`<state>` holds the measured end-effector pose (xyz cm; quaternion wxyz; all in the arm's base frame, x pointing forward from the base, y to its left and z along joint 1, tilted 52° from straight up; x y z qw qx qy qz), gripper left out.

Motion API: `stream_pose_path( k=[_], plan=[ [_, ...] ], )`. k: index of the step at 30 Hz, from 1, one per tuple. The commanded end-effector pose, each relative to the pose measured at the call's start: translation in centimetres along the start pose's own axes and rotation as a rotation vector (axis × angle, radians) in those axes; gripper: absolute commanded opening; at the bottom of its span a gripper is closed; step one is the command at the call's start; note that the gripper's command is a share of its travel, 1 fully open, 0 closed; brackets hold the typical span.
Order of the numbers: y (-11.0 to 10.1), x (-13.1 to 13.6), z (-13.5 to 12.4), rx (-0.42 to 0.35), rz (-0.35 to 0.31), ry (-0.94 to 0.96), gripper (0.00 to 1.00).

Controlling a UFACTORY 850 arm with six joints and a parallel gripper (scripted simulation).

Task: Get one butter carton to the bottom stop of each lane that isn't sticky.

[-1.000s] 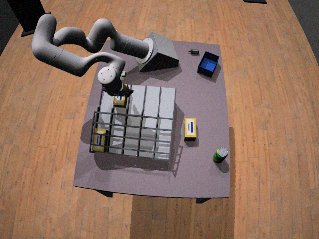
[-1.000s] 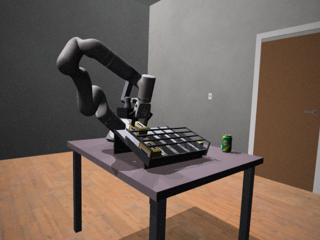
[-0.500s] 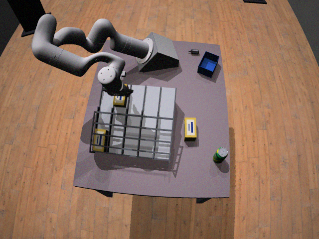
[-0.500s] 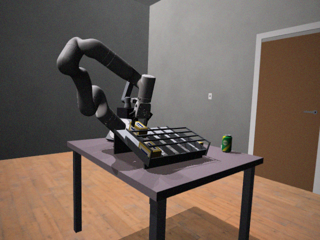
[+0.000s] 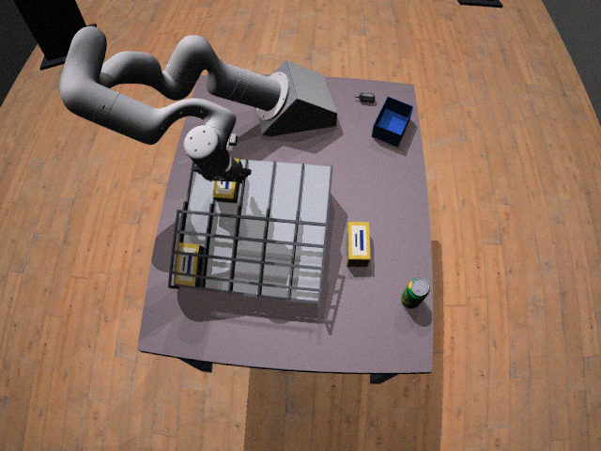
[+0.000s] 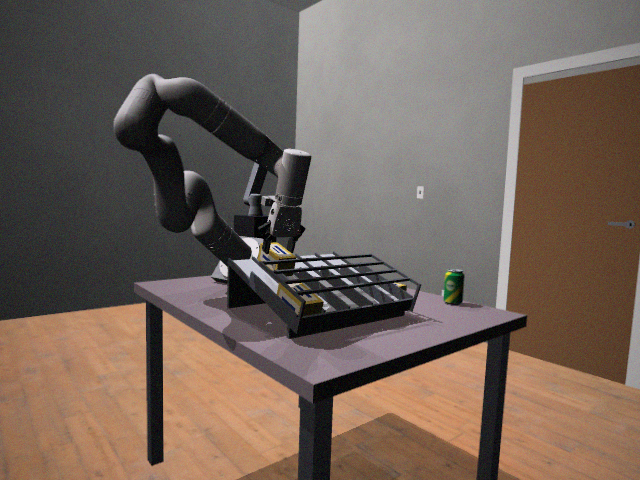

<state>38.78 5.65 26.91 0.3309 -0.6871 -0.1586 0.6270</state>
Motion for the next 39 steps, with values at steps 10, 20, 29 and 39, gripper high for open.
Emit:
stream_pose_path(
  k=[10, 20, 29, 39],
  plan=[
    [2.8, 0.0, 0.0, -0.001, -0.001, 0.0, 1.0],
    [2.8, 0.0, 0.0, -0.001, -0.001, 0.0, 1.0],
    [2.7, 0.0, 0.0, -0.001, -0.001, 0.001, 0.0],
    [2.7, 0.0, 0.0, -0.001, -0.001, 0.001, 0.0]
  ],
)
Point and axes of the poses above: the point where the finger pads meet when closed, its own y axis out along the fingers, its own x axis across the jaws, z = x × y, the point moved 9 cm from there along -y, back along the fingers, and after that the axes turned 4 degrees about -y, right-handed, at the moved point
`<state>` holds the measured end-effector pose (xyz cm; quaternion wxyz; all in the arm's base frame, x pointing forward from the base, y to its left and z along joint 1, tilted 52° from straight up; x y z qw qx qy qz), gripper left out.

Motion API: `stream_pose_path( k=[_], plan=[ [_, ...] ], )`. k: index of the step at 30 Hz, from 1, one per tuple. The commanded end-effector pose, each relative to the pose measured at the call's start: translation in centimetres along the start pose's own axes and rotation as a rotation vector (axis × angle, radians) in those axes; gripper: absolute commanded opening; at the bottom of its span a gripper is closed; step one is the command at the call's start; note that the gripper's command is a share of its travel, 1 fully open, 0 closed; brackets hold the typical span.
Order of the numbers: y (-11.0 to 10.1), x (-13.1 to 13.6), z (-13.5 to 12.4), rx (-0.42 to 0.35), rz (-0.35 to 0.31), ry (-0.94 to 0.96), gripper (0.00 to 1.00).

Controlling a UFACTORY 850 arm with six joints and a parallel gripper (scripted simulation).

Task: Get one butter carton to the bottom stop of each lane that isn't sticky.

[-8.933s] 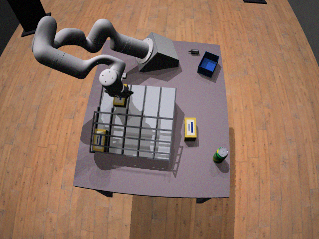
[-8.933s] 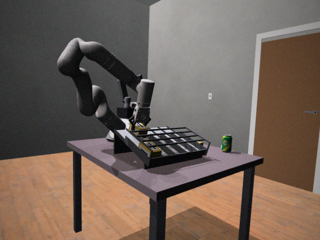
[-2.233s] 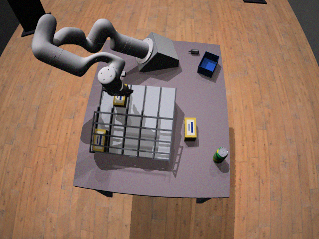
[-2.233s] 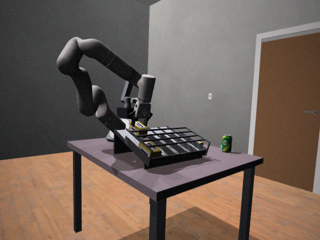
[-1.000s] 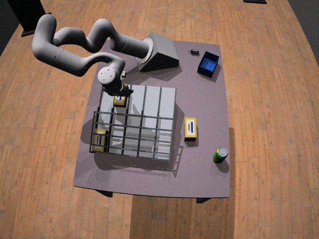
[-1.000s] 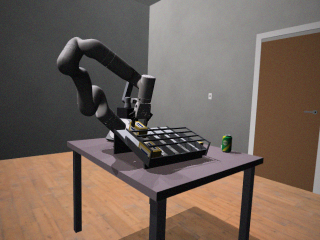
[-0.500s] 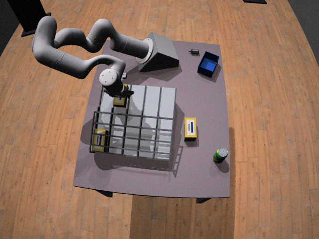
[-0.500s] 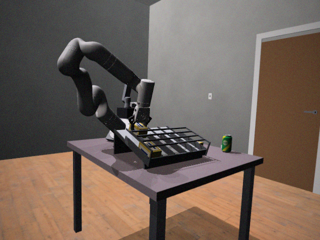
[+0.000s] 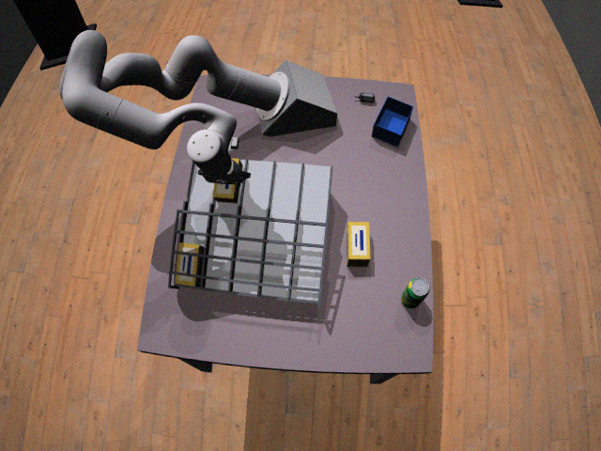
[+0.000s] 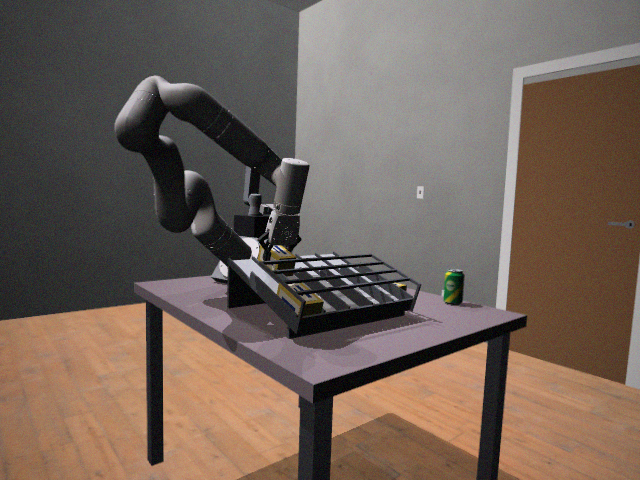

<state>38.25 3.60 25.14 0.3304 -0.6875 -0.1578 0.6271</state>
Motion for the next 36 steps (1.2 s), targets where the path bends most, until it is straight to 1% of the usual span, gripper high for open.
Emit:
stream_pose_path(
  k=[1, 19, 20, 36],
  plan=[
    [0.0, 0.1, 0.0, -0.001, -0.003, 0.0, 0.0],
    [0.0, 0.0, 0.0, -0.001, -0.001, 0.0, 0.0],
    [-2.8, 0.1, 0.0, -0.001, -0.001, 0.0, 0.0],
    [-2.8, 0.1, 0.0, -0.001, -0.001, 0.0, 0.0]
  ],
)
Point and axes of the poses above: the point where the finger pads meet when closed, its own y axis out along the fingers, its own x axis across the jaws, z = x × y, the point moved 9 cm from there along -y, back along the fingers, and after that the axes turned 4 degrees about -y, right-handed, at the moved point
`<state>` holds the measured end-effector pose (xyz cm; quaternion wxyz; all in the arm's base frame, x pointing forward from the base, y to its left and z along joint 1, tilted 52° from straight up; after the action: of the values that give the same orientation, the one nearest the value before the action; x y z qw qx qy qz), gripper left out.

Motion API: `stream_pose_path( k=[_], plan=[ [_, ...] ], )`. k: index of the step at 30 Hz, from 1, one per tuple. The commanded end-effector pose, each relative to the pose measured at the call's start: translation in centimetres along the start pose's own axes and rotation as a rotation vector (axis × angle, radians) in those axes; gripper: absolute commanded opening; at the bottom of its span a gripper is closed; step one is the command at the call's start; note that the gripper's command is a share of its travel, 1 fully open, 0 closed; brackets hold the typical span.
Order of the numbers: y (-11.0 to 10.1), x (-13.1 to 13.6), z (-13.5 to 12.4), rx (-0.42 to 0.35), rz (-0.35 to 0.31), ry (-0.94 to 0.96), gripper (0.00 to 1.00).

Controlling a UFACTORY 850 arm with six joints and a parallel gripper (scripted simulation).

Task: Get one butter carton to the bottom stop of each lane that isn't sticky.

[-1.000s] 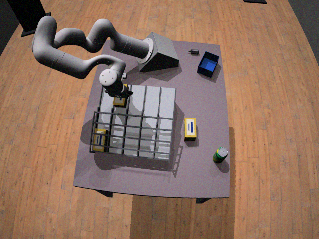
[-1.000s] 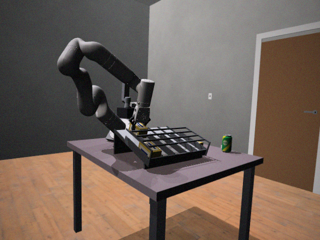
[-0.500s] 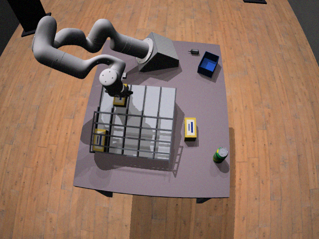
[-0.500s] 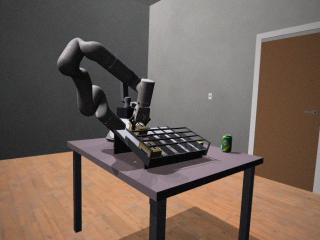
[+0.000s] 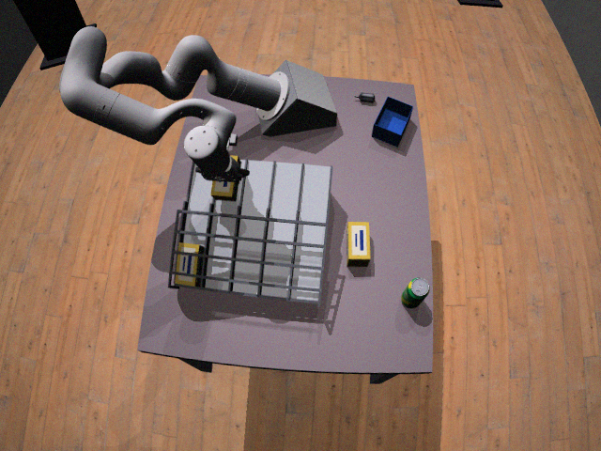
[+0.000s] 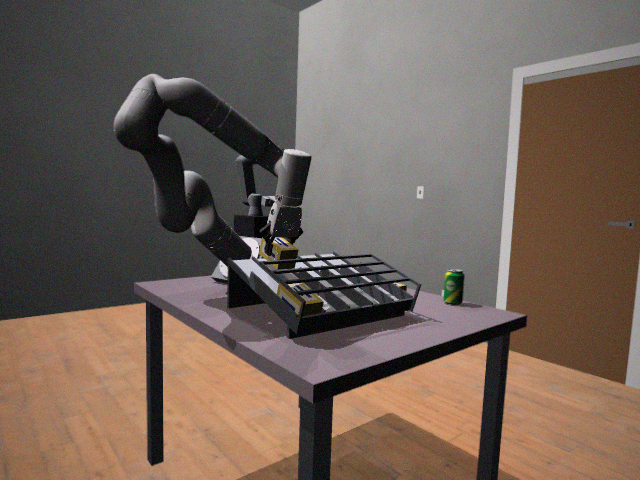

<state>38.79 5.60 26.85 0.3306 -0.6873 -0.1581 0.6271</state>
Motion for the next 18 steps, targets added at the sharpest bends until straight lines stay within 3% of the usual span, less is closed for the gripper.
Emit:
stream_pose_path(
  k=[1, 4, 6, 17, 18],
  plan=[
    [-6.3, 0.2, 4.0, -0.28, 0.017, 0.0, 0.0],
    [-6.8, 0.2, 4.5, -0.297, 0.018, 0.0, 0.0],
    [-9.3, 0.3, 5.6, -0.297, 0.018, 0.0, 0.0],
    [-9.3, 0.3, 5.6, -0.297, 0.018, 0.0, 0.0],
    [-10.1, 7.0, 3.9, -0.295, 0.018, 0.0, 0.0]
  ],
)
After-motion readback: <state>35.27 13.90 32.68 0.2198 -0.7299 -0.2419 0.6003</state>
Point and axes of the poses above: the point where the finger pads meet when closed, its own y axis out along the fingers, its own x axis across the jaws, z = x × y, the point moved 9 cm from there along -y, back along the fingers, and after that the axes turned 4 degrees about -y, right-handed, at the moved point
